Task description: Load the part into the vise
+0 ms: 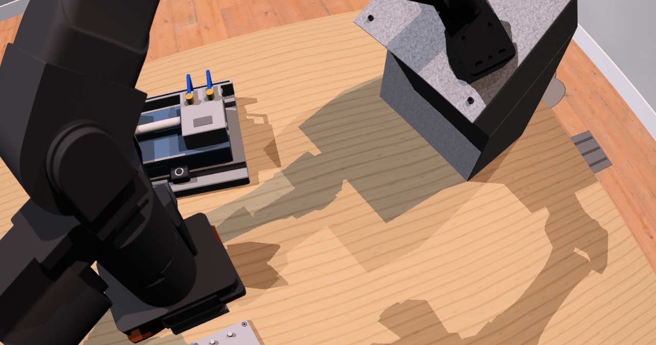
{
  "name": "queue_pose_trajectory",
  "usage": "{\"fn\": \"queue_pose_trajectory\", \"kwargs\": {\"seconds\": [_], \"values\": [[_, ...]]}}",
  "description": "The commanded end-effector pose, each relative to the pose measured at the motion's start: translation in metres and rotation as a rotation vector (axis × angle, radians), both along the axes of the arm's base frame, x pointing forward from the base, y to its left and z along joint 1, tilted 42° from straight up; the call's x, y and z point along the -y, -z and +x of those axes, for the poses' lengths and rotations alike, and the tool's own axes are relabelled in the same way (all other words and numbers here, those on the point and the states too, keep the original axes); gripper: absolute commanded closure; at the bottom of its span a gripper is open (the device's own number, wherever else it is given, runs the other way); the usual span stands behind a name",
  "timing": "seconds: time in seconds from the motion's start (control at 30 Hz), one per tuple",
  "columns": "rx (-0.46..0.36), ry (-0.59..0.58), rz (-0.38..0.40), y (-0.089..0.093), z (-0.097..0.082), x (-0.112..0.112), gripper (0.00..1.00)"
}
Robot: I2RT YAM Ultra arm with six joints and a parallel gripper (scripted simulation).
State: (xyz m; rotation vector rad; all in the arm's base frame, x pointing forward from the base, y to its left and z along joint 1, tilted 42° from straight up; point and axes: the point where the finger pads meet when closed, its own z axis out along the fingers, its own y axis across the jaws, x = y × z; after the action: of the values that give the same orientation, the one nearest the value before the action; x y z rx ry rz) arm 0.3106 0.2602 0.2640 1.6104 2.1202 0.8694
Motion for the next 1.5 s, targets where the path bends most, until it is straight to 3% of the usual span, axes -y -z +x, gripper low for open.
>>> {"fn": "queue_pose_trajectory", "kwargs": {"seconds": [0.0, 1.47], "values": [[0.041, -0.002, 0.031, -0.0246, -0.0062, 0.0001, 1.0], [0.046, -0.015, 0.021, -0.0246, -0.006, 0.0005, 1.0]]}}
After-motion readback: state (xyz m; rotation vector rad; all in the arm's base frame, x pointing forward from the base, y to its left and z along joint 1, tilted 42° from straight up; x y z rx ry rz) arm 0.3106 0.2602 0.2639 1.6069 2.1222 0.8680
